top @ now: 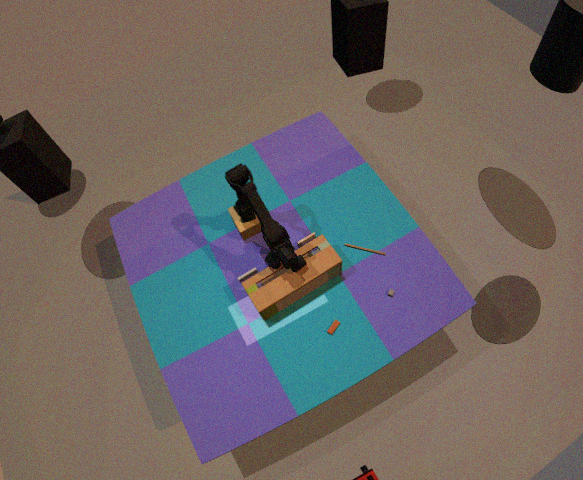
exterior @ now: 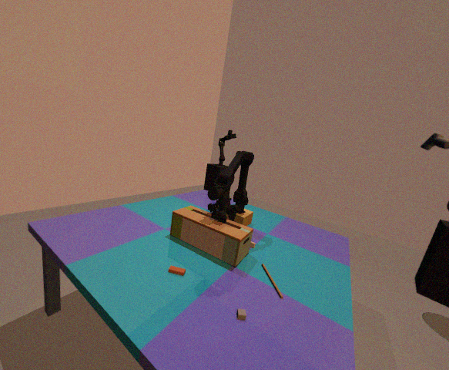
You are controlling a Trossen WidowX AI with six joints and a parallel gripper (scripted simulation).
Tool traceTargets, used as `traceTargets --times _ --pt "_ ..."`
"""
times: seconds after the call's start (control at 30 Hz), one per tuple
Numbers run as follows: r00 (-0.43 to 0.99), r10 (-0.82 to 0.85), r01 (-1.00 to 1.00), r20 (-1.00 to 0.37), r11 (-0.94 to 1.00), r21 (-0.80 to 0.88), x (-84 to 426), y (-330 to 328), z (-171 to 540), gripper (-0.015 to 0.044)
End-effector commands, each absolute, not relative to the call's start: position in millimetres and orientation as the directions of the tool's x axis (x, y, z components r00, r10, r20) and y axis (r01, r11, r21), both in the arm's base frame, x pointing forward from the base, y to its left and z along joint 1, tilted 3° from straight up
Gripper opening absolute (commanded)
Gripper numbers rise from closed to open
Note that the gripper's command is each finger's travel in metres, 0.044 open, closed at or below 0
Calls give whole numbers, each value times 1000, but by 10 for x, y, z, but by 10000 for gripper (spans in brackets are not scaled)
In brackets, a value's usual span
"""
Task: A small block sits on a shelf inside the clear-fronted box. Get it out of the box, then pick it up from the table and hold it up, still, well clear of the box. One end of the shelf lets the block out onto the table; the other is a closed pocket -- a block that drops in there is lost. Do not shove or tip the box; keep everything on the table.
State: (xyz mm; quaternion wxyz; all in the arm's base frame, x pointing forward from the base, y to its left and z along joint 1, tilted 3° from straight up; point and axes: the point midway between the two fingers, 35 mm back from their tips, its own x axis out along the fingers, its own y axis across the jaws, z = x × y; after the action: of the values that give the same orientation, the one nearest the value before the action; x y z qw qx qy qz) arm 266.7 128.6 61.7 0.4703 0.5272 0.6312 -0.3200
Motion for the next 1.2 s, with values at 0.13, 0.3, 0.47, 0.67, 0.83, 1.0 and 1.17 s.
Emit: traceTargets --times 0.13,0.3,0.47,0.67,0.83,1.0,1.17 --pt "-4 363 967 -932 238 89 2636 1372 610 400" --pt "-4 363 967 -932 238 89 2624 1421 612 400" --pt "-4 364 967 -931 238 89 2612 1470 613 400" --pt "-4 364 967 -931 238 89 2597 1530 615 400" --pt "-4 365 967 -931 238 89 2585 1579 617 400" --pt "-4 365 967 -931 237 89 2573 1628 619 400" --pt "-4 366 967 -931 237 89 2561 1677 620 400"
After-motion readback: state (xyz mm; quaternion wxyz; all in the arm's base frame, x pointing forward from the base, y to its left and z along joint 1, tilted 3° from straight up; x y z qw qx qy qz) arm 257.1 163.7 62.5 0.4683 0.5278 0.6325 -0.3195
